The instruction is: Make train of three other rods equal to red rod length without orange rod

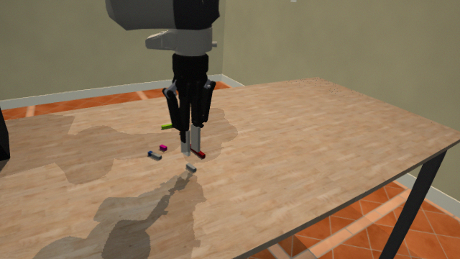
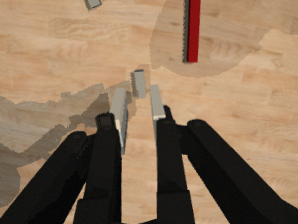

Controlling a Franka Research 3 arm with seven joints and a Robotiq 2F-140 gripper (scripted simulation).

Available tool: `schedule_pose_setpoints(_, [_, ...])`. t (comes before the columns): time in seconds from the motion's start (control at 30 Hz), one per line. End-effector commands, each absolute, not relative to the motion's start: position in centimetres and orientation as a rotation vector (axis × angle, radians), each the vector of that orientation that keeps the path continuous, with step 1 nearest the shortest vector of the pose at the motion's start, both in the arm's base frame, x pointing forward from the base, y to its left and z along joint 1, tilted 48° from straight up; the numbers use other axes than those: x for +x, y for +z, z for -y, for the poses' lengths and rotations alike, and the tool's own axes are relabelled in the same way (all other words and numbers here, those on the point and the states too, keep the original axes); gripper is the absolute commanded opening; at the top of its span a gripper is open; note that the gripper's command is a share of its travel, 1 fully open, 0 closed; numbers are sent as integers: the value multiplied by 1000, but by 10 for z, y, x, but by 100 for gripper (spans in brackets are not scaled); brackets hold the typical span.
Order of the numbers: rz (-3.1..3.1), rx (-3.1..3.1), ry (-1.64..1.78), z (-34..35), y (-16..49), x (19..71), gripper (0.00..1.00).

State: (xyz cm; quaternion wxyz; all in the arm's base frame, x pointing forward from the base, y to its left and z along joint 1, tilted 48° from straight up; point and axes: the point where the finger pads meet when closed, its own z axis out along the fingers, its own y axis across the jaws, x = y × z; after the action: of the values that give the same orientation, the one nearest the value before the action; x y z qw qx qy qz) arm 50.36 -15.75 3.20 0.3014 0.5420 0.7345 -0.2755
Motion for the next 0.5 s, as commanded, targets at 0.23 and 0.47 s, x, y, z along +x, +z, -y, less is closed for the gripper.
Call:
schedule_pose_setpoints(0.23, [-1945, 1443, -721, 167, 23, 507, 15])
schedule_pose_setpoints(0.47, [-1945, 1443, -721, 174, 16, 509, 15])
